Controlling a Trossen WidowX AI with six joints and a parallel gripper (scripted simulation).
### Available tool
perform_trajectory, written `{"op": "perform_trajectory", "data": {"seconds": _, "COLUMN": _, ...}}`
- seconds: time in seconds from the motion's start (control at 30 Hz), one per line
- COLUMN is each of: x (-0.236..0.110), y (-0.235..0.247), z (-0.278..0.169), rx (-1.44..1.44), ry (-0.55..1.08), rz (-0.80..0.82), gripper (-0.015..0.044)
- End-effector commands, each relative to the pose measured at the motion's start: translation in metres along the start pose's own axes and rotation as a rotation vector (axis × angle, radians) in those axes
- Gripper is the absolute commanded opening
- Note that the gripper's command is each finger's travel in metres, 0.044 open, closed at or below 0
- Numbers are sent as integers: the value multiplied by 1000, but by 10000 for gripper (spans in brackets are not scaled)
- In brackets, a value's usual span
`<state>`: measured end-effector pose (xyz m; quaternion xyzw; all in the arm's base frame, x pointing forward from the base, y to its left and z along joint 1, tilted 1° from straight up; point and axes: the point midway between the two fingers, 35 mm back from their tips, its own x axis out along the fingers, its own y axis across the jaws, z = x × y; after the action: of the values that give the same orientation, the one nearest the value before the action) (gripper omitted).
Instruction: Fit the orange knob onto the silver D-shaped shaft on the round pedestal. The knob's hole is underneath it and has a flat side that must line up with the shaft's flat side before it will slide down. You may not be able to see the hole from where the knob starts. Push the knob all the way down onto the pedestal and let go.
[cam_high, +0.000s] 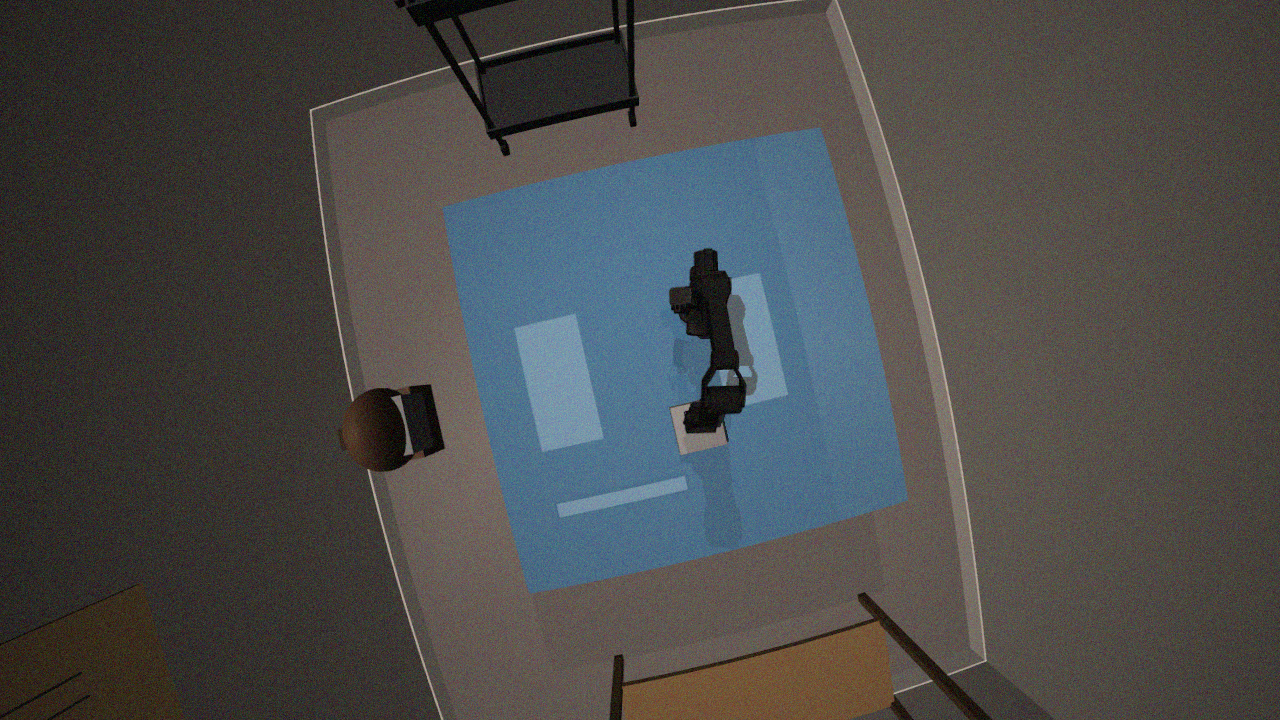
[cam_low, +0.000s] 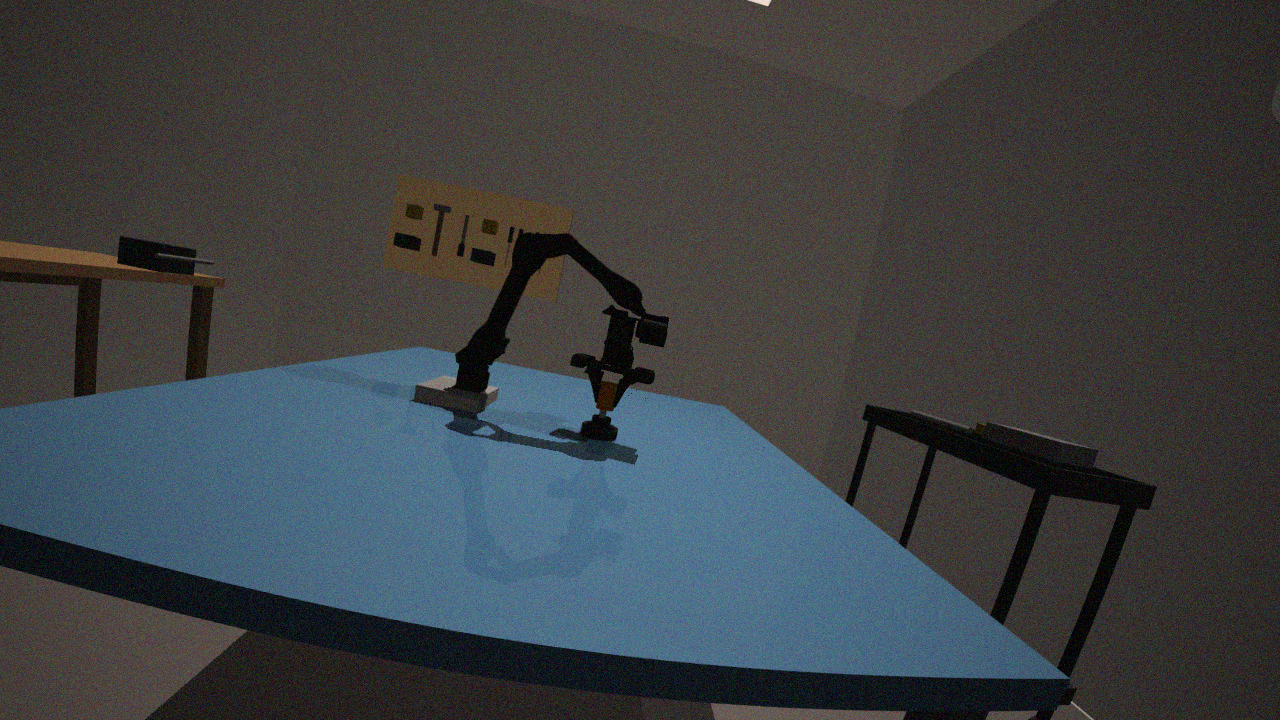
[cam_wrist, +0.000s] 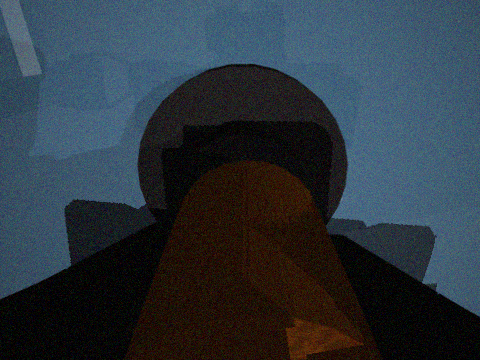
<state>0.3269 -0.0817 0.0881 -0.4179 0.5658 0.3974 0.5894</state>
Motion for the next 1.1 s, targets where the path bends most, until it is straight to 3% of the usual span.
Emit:
{"op": "perform_trajectory", "data": {"seconds": 0.0, "x": 0, "y": 3, "z": 1, "rx": -74, "ry": -5, "rz": -2, "gripper": 0}}
{"op": "perform_trajectory", "data": {"seconds": 0.87, "x": -1, "y": 0, "z": 1, "rx": -75, "ry": -5, "rz": -2, "gripper": 0}}
{"op": "perform_trajectory", "data": {"seconds": 1.07, "x": -2, "y": -1, "z": 1, "rx": -244, "ry": -5, "rz": -3, "gripper": 0}}
